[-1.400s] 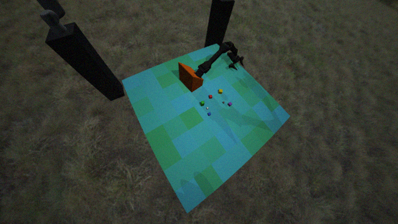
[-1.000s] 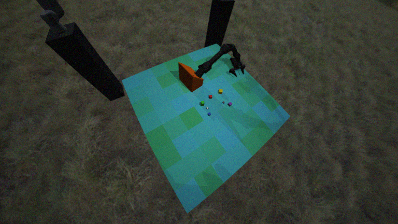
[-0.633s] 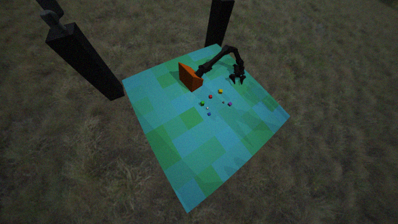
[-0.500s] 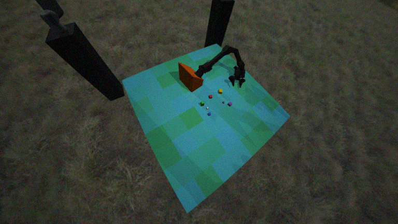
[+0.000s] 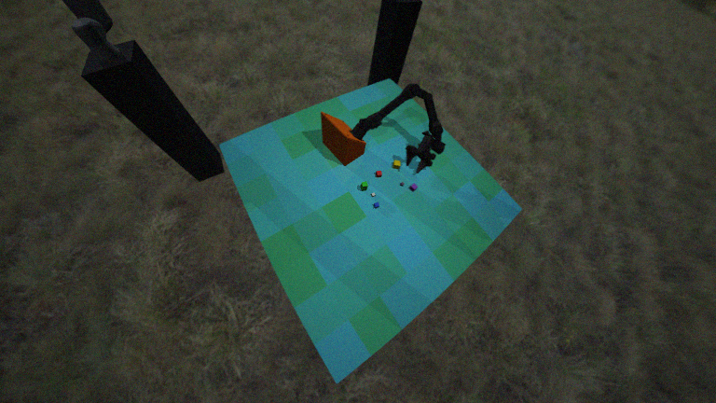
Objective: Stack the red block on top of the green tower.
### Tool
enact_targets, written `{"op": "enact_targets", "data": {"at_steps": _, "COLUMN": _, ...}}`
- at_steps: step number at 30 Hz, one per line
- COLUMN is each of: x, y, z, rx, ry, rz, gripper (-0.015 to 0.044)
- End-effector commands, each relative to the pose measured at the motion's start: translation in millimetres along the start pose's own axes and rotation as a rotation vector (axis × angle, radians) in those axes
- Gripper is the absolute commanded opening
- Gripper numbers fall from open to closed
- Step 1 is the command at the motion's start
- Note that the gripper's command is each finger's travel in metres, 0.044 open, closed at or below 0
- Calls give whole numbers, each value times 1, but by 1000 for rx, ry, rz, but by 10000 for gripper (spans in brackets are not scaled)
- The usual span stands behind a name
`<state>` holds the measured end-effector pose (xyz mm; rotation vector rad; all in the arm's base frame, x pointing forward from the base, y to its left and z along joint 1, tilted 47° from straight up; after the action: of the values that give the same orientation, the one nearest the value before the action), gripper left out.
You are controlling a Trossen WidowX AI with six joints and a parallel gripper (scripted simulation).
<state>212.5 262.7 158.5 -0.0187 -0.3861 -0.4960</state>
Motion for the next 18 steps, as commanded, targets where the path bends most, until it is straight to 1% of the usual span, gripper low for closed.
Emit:
{"op": "enact_targets", "data": {"at_steps": 1, "x": 12, "y": -16, "z": -25, "rx": -63, "ry": 101, "rz": 41, "gripper": 440}}
{"op": "enact_targets", "data": {"at_steps": 10, "x": 38, "y": -60, "z": -69, "rx": -111, "ry": 358, "rz": 91, "gripper": 440}}
{"op": "enact_targets", "data": {"at_steps": 18, "x": 53, "y": -102, "z": -98, "rx": -57, "ry": 584, "rz": 97, "gripper": 440}}
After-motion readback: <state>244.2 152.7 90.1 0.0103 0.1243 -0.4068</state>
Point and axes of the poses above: the point midway between the two fingers, 35 mm back from their tips, its own z axis back along the fingers, its own y axis across the jaws, x = y × z, the point moved 7 cm from there along z, back along the fingers, and after that the axes turned 10 degrees about -z, right-handed, at the moved point
